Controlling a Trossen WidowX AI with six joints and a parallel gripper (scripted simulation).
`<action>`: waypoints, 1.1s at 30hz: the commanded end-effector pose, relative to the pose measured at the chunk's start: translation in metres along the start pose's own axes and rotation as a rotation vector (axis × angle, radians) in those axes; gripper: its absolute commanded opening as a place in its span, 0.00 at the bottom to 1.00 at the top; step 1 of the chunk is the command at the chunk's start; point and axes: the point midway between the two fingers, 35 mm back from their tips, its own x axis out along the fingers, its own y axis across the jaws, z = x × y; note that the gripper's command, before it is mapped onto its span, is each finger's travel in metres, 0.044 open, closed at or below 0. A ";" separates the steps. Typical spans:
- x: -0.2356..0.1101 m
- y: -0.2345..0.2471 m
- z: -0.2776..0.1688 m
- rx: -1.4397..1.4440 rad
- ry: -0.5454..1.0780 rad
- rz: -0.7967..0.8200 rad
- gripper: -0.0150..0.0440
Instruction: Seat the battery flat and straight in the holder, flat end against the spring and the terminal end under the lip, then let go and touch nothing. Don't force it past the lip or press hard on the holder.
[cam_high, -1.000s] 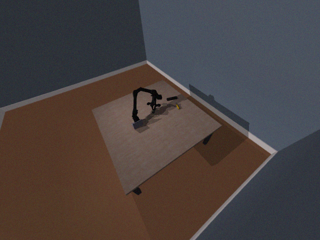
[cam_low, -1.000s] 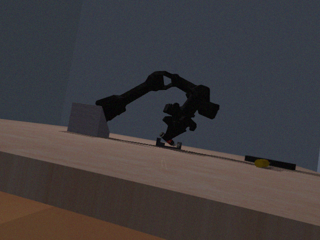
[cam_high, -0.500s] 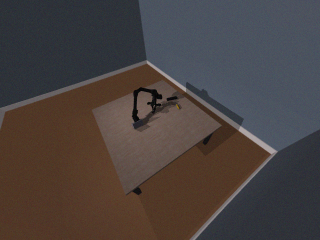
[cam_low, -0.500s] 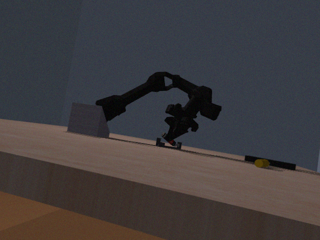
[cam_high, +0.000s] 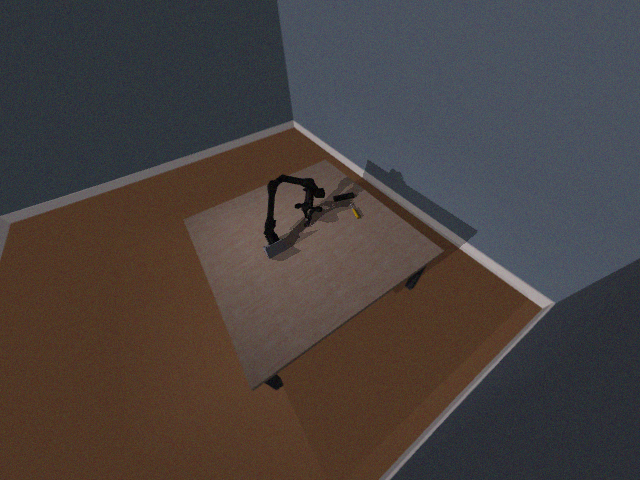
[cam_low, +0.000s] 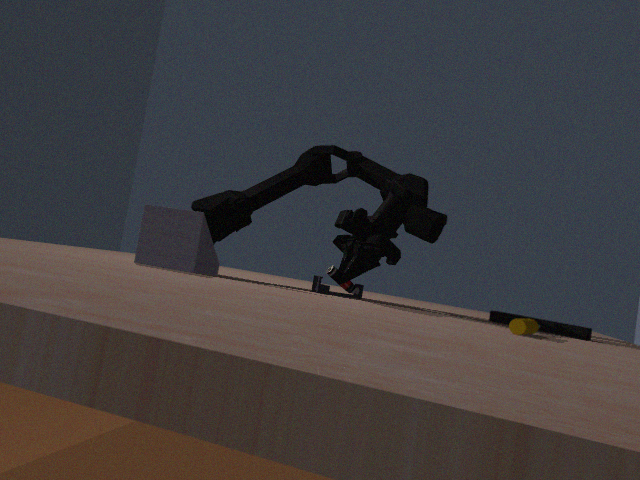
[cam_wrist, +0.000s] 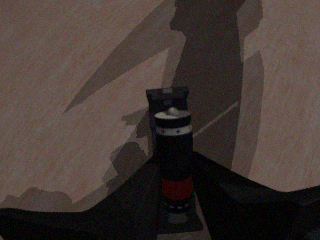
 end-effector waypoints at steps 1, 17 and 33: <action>-0.001 0.001 -0.006 -0.002 0.007 0.001 0.36; 0.000 0.001 -0.006 0.000 0.029 0.001 0.36; 0.005 0.003 -0.004 0.007 0.129 -0.003 0.36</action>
